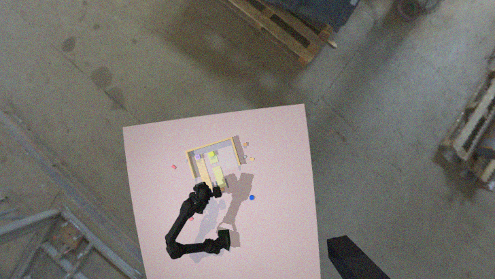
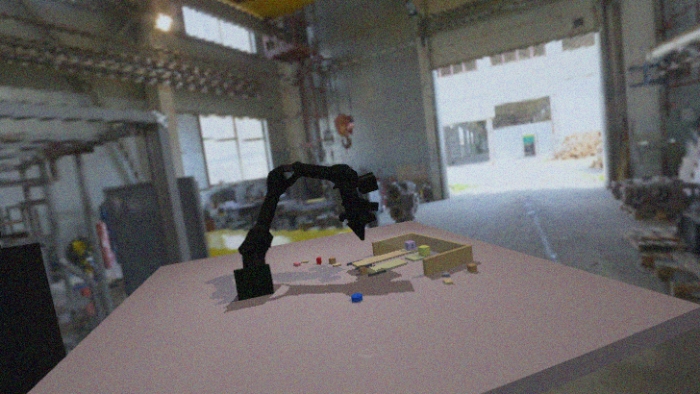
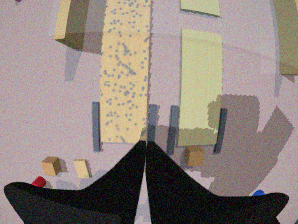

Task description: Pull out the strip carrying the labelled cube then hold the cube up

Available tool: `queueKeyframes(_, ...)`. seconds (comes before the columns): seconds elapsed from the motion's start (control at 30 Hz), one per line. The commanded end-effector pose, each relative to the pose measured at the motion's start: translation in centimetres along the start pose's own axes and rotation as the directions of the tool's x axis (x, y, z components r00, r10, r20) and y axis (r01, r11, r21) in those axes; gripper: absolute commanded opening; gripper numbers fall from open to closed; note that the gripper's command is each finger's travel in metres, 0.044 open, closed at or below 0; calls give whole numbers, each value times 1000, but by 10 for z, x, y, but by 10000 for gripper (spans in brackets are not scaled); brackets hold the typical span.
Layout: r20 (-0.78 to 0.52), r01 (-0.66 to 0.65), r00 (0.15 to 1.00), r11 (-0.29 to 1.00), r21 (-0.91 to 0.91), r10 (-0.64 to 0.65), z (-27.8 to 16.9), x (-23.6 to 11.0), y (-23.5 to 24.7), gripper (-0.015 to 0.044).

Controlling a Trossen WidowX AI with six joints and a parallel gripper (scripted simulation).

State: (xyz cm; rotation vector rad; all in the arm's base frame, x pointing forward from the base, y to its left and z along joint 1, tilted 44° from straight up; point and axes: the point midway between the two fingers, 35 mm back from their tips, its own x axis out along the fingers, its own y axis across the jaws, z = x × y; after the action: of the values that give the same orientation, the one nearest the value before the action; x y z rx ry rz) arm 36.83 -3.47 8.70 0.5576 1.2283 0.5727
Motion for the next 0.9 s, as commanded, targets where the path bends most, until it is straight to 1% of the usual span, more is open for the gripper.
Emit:
queueKeyframes(0.0, -167, -31, 986, 998, -60, 21, -2, 16, 18, 0)
queueKeyframes(0.3, -167, -31, 986, 998, -60, 21, -2, 18, 20, 0)
queueKeyframes(0.87, -167, -30, 986, 998, -60, 20, -5, 45, 20, 0)
